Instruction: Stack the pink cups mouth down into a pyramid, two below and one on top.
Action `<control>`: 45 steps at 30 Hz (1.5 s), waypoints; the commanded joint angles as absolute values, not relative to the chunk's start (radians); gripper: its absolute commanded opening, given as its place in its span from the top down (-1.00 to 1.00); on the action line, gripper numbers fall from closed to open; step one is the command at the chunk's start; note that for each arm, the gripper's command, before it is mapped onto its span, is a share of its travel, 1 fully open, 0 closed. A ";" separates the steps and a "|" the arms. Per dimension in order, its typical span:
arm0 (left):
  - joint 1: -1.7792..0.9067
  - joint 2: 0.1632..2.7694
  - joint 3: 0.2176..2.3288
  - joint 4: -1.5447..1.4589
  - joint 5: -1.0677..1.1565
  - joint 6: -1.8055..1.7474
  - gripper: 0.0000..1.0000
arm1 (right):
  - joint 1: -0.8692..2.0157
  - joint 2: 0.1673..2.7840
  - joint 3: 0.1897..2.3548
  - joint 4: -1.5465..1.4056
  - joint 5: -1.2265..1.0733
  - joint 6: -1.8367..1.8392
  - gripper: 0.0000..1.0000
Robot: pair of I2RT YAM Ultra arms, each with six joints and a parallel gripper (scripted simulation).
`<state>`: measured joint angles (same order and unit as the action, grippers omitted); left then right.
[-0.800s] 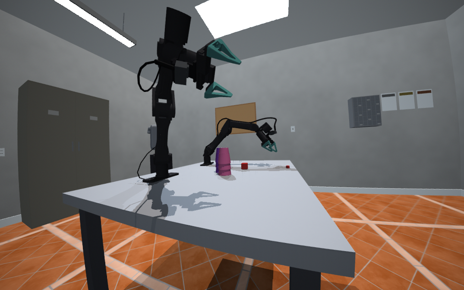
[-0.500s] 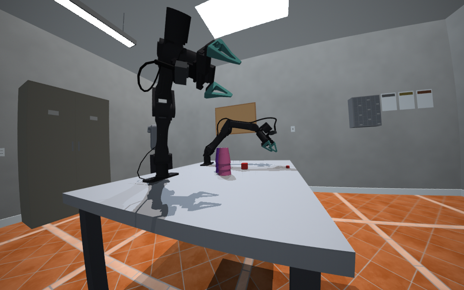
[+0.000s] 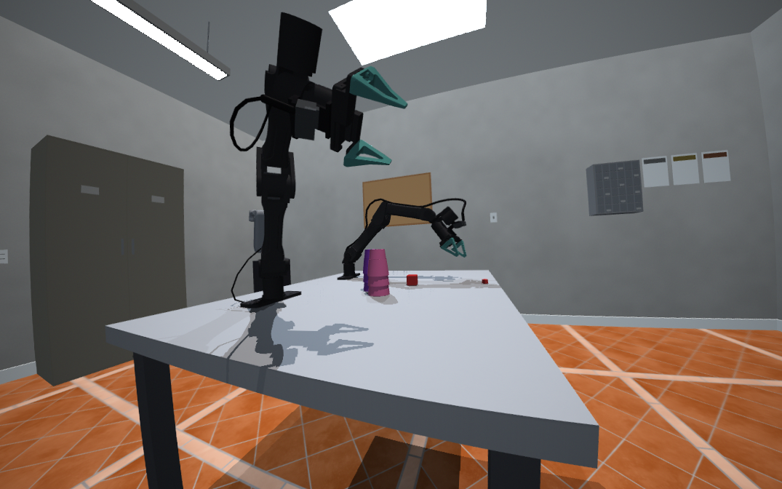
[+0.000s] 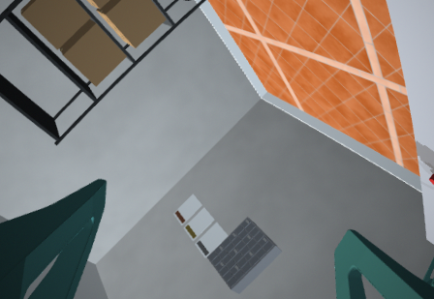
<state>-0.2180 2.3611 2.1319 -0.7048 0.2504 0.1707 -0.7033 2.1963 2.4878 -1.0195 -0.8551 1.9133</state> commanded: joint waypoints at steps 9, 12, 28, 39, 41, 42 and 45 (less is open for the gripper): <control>-0.393 2.041 1.934 -0.690 0.203 0.077 -1.00 | -0.666 2.047 2.264 -1.072 -0.877 1.480 -1.00; -0.455 1.937 1.868 -0.692 0.184 0.052 -1.00 | -0.656 1.999 2.184 -1.065 -0.870 1.396 -1.00; -0.778 1.359 1.460 -0.671 0.102 -0.074 -1.00 | -0.548 1.730 1.778 -1.058 -0.764 0.864 -1.00; -0.944 1.055 1.248 -0.662 0.067 -0.139 -1.00 | -0.373 1.532 1.532 -1.040 -0.579 0.499 -1.00; -0.969 1.010 1.218 -0.662 0.060 -0.149 -1.00 | -0.329 1.496 1.490 -1.032 -0.535 0.450 -1.00; -0.981 0.988 1.202 -0.662 0.057 -0.154 -1.00 | -0.306 1.477 1.470 -1.028 -0.510 0.424 -1.00; -0.999 0.961 1.184 -0.662 0.046 -0.164 -1.00 | -0.271 1.450 1.441 -1.013 -0.462 0.392 -1.00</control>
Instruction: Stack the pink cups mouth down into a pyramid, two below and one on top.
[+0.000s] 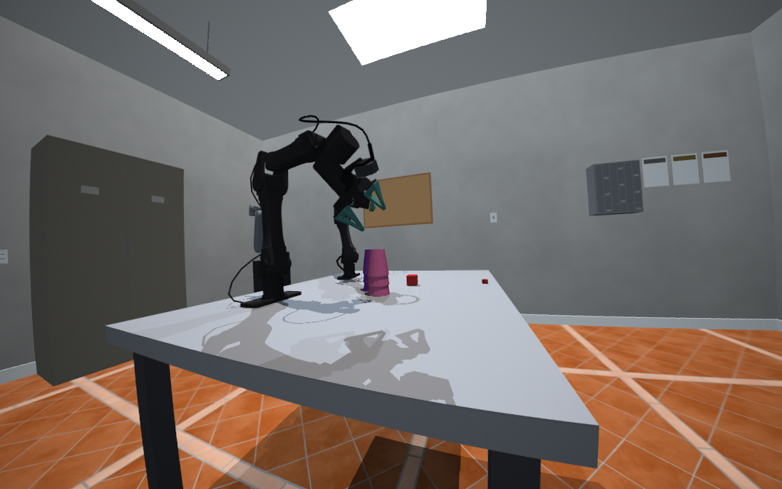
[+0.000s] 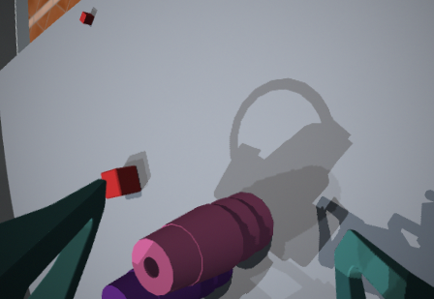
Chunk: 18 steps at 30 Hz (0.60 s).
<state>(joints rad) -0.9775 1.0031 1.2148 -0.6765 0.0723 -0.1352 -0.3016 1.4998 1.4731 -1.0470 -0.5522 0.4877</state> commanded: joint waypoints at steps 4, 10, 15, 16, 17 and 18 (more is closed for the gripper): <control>-1.050 0.864 1.115 -0.669 0.040 -0.182 -1.00 | -0.135 1.370 1.348 -0.995 -0.340 0.299 -1.00; -1.109 0.761 1.045 -0.661 0.025 -0.201 -1.00 | 0.095 1.282 1.244 -0.965 -0.156 0.247 -1.00; -1.127 0.737 1.029 -0.661 0.019 -0.203 -1.00 | 0.227 1.256 1.203 -0.954 -0.062 0.235 -1.00; -1.127 0.737 1.029 -0.661 0.019 -0.203 -1.00 | 0.227 1.256 1.203 -0.954 -0.062 0.235 -1.00; -1.129 0.735 1.028 -0.661 0.017 -0.196 -1.00 | 0.261 1.251 1.194 -0.950 -0.033 0.238 -1.00; -1.130 0.734 1.028 -0.661 0.017 -0.196 -1.00 | 0.285 1.249 1.188 -0.949 -0.018 0.235 -1.00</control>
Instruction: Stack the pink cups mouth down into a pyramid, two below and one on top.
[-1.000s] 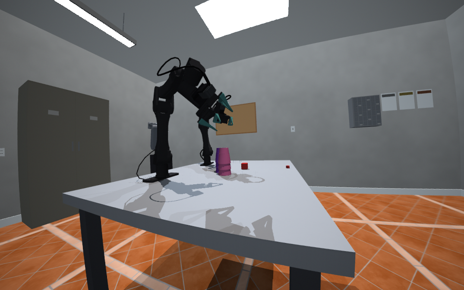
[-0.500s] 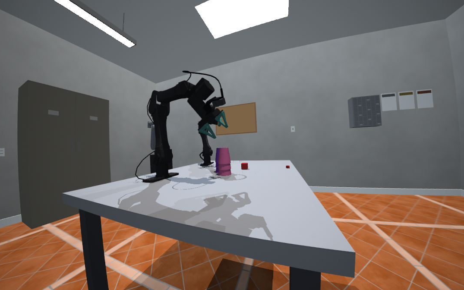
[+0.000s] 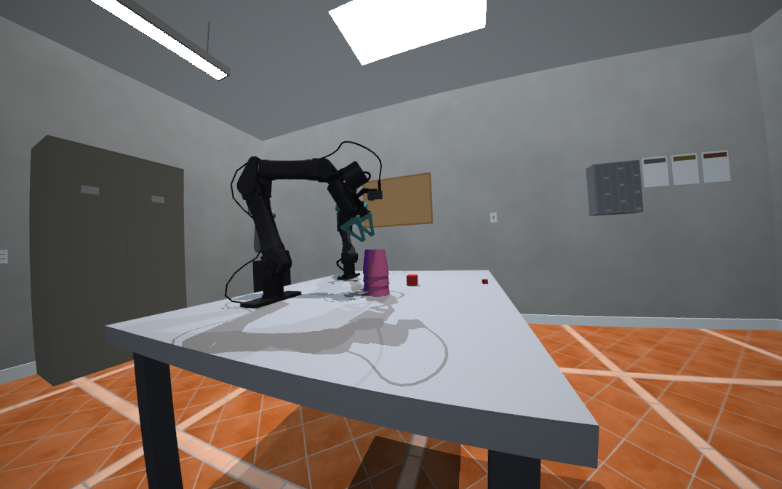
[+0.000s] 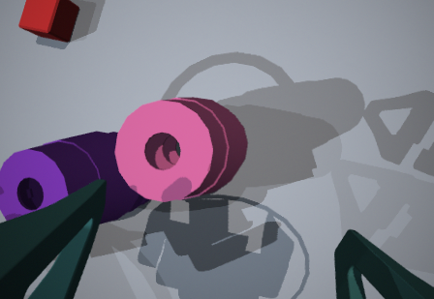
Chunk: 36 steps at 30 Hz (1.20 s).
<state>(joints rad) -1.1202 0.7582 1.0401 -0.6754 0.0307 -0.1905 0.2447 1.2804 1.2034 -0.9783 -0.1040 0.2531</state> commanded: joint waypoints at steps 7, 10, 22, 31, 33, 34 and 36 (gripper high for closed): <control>-1.131 0.734 1.027 -0.661 0.019 -0.196 -1.00 | 0.408 1.245 1.163 -0.945 0.047 0.229 -1.00; -1.131 0.734 1.027 -0.661 0.019 -0.196 -1.00 | 0.421 1.245 1.161 -0.944 0.036 0.236 -1.00; -1.125 0.743 1.038 -0.669 0.024 -0.196 -1.00 | 0.417 1.245 1.165 -0.944 0.038 0.237 -1.00; -1.125 0.743 1.038 -0.669 0.024 -0.196 -1.00 | 0.397 1.295 1.209 -1.004 -0.035 0.003 -0.57; -1.125 0.743 1.038 -0.669 0.024 -0.196 -1.00 | 0.389 1.312 1.224 -1.017 -0.057 -0.068 -0.57; -1.125 0.743 1.038 -0.669 0.024 -0.196 -1.00 | 0.382 1.327 1.237 -1.023 -0.072 -0.125 -0.57; -1.125 0.743 1.038 -0.669 0.024 -0.196 -1.00 | 0.366 1.361 1.267 -1.037 -0.105 -0.242 -0.57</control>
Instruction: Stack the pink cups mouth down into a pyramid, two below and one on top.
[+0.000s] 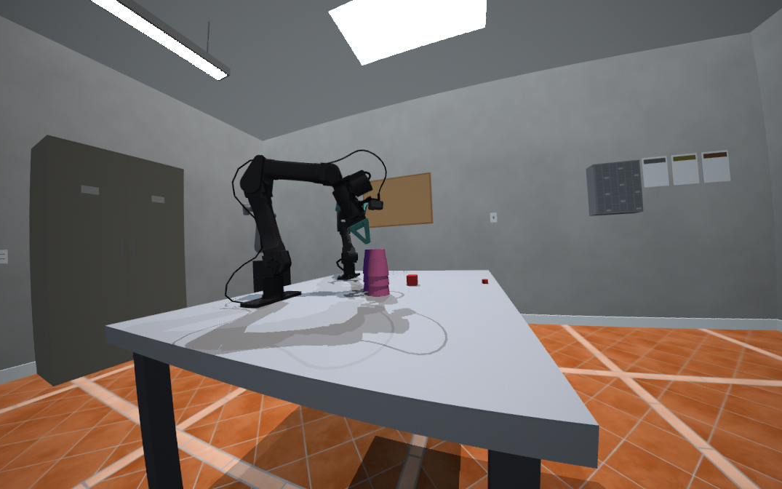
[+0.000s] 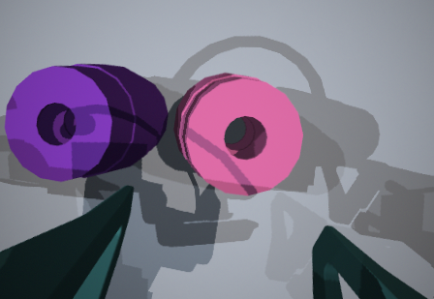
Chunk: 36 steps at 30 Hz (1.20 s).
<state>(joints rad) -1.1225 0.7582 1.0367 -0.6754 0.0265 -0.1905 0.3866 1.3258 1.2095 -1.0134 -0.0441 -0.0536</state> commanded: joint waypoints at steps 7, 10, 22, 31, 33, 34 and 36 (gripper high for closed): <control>-1.125 0.743 1.038 -0.669 0.024 -0.196 -1.00 | 0.314 1.463 1.359 -1.106 -0.190 -0.516 -0.57; -1.125 0.743 1.038 -0.669 0.024 -0.196 -1.00 | 0.290 1.507 1.391 -1.139 -0.210 -0.597 -0.57; -1.125 0.743 1.038 -0.669 0.024 -0.196 -1.00 | 0.276 1.540 1.427 -1.152 -0.208 -0.618 -0.57; -1.125 0.743 1.038 -0.669 0.024 -0.196 -1.00 | 0.304 1.562 1.393 -1.103 -0.203 -0.591 -0.57; -1.125 0.743 1.038 -0.669 0.024 -0.196 -1.00 | 0.309 1.561 1.377 -1.091 -0.202 -0.589 -0.57; -1.125 0.743 1.038 -0.669 0.024 -0.196 -1.00 | 0.310 1.565 1.373 -1.086 -0.202 -0.588 -0.57; -1.125 0.743 1.038 -0.669 0.024 -0.196 -1.00 | 0.312 1.570 1.364 -1.074 -0.201 -0.586 -0.57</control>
